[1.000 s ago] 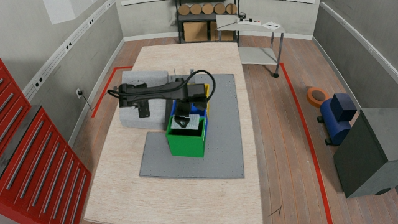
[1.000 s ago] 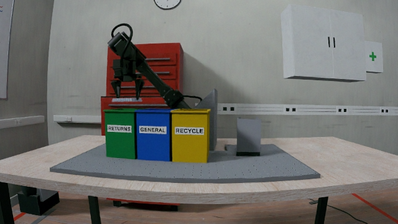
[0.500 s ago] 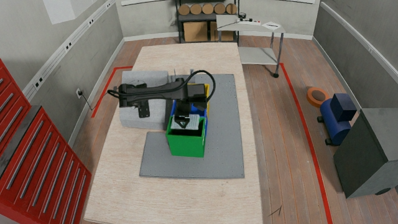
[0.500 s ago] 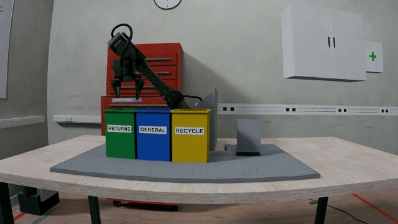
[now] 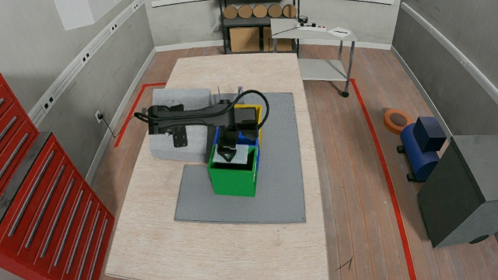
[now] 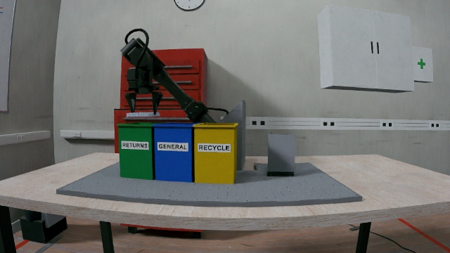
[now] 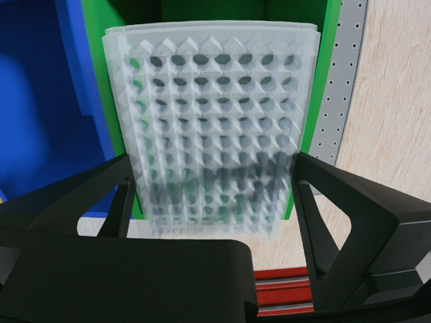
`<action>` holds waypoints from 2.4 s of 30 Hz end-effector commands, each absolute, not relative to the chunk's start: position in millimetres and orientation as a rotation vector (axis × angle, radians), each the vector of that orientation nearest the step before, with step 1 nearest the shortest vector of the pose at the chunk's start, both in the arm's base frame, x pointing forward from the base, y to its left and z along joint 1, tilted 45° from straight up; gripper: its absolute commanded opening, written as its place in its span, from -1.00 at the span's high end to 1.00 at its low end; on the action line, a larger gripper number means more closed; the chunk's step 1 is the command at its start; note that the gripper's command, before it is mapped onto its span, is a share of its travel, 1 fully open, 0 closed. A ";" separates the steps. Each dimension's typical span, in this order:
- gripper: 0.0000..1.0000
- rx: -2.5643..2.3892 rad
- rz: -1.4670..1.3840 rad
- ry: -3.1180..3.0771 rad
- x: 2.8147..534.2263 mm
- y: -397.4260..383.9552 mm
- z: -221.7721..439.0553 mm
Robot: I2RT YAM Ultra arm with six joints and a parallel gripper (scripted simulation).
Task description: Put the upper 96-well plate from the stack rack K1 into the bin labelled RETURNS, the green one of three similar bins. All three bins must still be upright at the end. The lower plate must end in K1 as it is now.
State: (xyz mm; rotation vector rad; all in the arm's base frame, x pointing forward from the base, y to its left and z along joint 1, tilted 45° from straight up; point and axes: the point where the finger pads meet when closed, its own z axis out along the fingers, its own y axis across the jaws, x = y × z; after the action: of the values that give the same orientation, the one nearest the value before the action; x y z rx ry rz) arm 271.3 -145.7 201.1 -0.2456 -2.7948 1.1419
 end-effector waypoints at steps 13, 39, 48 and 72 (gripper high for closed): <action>1.00 -0.226 1.179 -2.836 273.7 -155.6 196.0; 1.00 -0.236 1.186 -2.860 280.2 -156.5 196.8; 1.00 -0.226 1.178 -2.843 275.5 -155.6 191.0; 1.00 -0.236 1.181 -2.850 276.0 -155.4 192.6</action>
State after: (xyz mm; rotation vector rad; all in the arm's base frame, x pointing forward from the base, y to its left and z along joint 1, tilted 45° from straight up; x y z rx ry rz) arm 272.1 -161.9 182.4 -0.2364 -2.8004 1.1433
